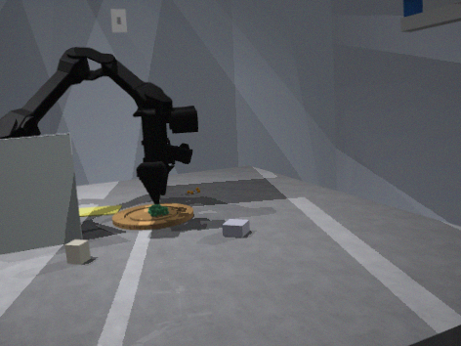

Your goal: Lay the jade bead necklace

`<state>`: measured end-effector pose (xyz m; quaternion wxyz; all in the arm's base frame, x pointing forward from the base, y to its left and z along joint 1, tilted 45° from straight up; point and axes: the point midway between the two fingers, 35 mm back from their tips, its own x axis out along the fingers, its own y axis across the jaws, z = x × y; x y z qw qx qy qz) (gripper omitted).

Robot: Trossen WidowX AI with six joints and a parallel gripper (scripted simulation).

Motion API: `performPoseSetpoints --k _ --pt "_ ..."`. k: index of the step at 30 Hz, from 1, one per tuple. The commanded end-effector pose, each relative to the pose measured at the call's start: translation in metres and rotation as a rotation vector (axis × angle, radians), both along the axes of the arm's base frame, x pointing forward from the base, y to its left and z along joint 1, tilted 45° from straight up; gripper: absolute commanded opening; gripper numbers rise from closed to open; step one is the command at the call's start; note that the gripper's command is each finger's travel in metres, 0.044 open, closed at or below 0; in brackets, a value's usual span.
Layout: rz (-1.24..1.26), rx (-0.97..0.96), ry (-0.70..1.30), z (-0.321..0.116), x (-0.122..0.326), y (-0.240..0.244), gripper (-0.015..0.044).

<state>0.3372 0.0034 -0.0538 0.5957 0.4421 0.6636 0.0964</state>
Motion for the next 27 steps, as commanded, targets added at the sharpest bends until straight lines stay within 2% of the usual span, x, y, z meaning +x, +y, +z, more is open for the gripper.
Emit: performPoseSetpoints --k 1,20,22,25,27 --pt "0.005 -0.007 -0.003 0.000 0.000 -0.001 0.0440" --pt "0.005 -0.007 -0.003 0.000 0.000 -0.001 0.0440" --pt "0.044 -0.012 -0.042 0.000 -0.001 -0.001 0.0387" --pt "0.220 -0.037 -0.215 0.003 -0.007 -0.002 0.0310" --pt "0.347 -0.055 -0.340 0.005 -0.011 -0.002 0.0310"
